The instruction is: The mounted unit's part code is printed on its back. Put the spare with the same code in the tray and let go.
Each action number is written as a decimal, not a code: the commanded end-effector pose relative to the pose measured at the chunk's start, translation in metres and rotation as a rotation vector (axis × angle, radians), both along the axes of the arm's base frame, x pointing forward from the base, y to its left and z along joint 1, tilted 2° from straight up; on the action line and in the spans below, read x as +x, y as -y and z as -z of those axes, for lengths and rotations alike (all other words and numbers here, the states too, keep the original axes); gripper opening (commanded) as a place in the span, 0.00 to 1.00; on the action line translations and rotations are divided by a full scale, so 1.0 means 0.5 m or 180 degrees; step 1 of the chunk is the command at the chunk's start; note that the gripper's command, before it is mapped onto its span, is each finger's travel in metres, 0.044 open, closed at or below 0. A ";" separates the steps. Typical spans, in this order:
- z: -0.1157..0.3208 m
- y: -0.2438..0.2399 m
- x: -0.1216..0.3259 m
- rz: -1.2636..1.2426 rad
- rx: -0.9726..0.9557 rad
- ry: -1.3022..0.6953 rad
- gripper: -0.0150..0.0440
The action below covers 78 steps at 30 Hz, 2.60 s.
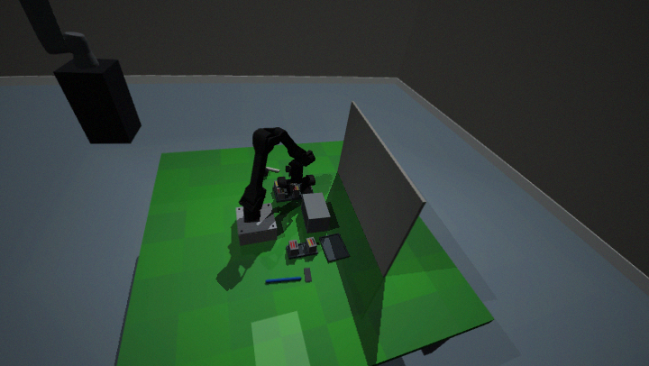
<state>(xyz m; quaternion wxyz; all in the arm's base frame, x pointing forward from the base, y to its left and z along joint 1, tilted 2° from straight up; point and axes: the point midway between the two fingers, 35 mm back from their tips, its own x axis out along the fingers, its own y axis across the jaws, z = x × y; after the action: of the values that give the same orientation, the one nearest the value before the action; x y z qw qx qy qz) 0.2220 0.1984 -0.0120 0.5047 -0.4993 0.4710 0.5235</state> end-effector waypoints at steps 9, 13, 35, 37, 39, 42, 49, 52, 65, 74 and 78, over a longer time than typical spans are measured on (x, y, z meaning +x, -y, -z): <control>0.003 0.001 -0.002 0.0016 -0.0007 -0.0014 0.76; 0.003 0.001 -0.002 0.0016 -0.0007 -0.0014 0.76; 0.000 0.000 0.000 0.0000 0.0000 0.0000 0.25; 0.000 0.000 0.000 0.0000 0.0000 0.0000 0.25; 0.000 0.000 0.000 0.0000 0.0000 0.0000 0.25; -0.002 0.000 0.000 0.0000 0.0000 0.0000 0.25; -0.102 0.003 0.003 0.0010 -0.0004 -0.0008 0.25; -0.147 0.008 0.000 0.0015 -0.0006 -0.0011 0.25; -0.220 0.015 -0.005 0.0025 -0.0003 -0.0014 0.25; -0.302 0.031 -0.020 0.0016 -0.0009 -0.0014 0.25; -0.302 0.035 -0.013 0.0030 -0.0008 -0.0012 0.25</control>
<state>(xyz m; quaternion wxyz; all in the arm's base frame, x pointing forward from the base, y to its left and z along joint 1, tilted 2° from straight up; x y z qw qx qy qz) 0.2129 0.1830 0.1358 0.5047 -0.4951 0.4772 0.5219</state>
